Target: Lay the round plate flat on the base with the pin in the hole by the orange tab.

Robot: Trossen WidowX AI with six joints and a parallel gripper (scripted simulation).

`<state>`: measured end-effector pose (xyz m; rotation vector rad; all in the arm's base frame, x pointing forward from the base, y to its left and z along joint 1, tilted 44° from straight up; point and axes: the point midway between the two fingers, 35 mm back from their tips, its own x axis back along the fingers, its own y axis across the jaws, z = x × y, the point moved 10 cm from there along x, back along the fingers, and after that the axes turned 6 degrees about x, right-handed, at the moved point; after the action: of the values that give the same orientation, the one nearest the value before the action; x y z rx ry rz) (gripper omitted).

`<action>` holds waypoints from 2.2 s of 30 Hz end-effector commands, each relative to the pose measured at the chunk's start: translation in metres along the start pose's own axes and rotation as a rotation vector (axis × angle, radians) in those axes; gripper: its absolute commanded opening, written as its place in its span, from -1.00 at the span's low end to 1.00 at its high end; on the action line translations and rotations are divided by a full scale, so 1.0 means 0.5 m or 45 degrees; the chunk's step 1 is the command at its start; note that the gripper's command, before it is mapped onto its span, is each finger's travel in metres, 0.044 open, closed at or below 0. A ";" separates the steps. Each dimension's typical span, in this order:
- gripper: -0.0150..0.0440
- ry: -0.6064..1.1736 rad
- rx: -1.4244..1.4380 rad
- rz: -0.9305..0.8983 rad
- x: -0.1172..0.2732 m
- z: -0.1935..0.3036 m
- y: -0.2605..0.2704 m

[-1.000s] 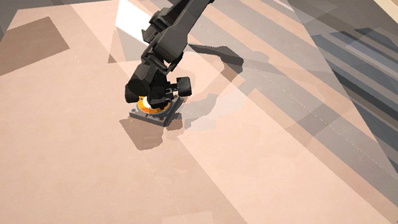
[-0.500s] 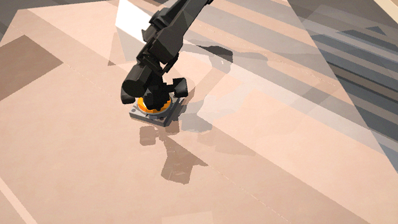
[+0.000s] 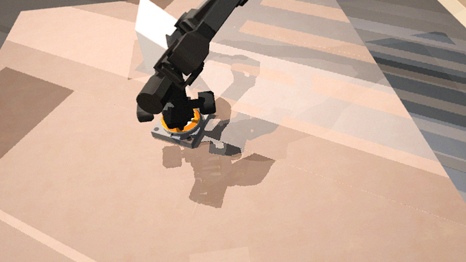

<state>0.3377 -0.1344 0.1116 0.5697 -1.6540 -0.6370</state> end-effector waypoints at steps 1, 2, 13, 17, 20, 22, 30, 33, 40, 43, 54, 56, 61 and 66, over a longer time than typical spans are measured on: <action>-0.49 0.018 -0.002 0.005 -0.006 0.002 -0.012; -0.49 0.018 -0.002 0.005 -0.006 0.003 -0.013; -0.49 0.018 -0.002 0.005 -0.004 0.003 -0.021; -0.49 0.018 -0.002 0.005 -0.004 0.004 -0.023; -0.49 0.018 -0.002 0.005 -0.004 0.004 -0.024; -0.49 0.018 -0.002 0.005 -0.004 0.004 -0.024; -0.49 0.018 -0.002 0.006 -0.005 0.005 -0.030; -0.49 0.018 -0.002 0.006 -0.005 0.006 -0.032; -0.49 0.018 -0.002 0.006 -0.006 0.011 -0.040; -0.49 0.018 -0.002 0.006 -0.007 0.011 -0.041; -0.49 0.019 -0.003 0.009 0.084 0.010 -0.039; -0.49 0.010 -0.016 0.003 0.072 0.011 -0.041; -0.49 0.010 -0.016 0.003 0.072 0.011 -0.041; -0.49 0.010 -0.016 0.003 0.072 0.011 -0.041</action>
<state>0.3271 -0.1741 0.1237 0.5631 -1.6481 -0.6356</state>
